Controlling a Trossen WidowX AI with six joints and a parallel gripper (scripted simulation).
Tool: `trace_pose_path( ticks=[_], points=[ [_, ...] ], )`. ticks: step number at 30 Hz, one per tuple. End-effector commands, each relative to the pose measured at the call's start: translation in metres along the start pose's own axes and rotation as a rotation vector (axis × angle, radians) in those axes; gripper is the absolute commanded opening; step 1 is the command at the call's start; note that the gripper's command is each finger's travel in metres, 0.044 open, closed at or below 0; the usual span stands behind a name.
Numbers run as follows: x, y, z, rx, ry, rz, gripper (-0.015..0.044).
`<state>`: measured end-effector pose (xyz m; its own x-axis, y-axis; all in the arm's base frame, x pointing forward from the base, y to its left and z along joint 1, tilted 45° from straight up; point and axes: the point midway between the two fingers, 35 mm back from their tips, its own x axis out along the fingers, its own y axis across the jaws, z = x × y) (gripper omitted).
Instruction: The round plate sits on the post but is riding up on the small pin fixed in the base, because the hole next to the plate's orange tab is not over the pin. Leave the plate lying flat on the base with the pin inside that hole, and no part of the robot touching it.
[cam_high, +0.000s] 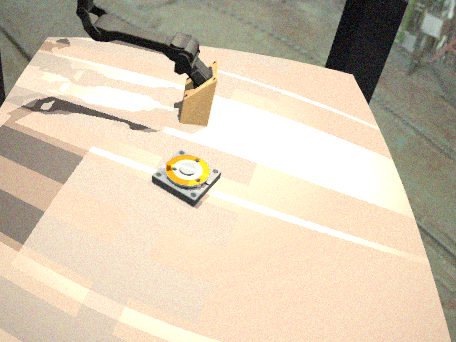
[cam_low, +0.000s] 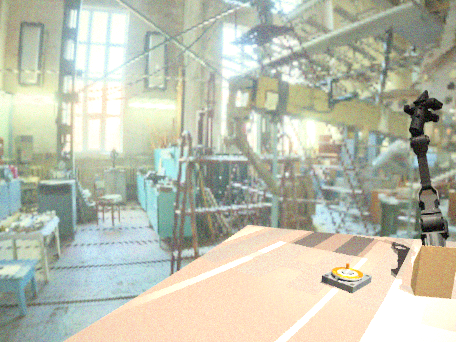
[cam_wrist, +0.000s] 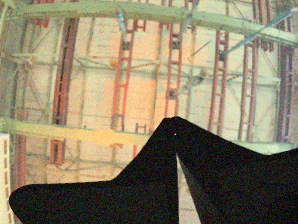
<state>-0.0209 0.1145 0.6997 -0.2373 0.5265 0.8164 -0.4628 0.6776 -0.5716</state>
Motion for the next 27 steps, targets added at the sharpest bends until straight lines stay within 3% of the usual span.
trace_pose_path(
  ticks=[1,3,8,16,21,27],
  points=[
    [-0.002,0.014,-0.050,0.077,0.177,-0.004,0.0000],
    [-0.011,0.032,-0.107,0.140,0.365,-0.004,0.0000],
    [-0.036,0.055,-0.181,0.202,0.611,-0.011,0.0000],
    [-0.127,0.078,-0.300,0.254,1.080,-0.095,0.0000],
    [-0.212,0.086,-0.360,0.281,1.400,-0.189,0.0000],
    [-0.317,0.091,-0.396,0.288,1.745,-0.323,0.0000]
  ],
)
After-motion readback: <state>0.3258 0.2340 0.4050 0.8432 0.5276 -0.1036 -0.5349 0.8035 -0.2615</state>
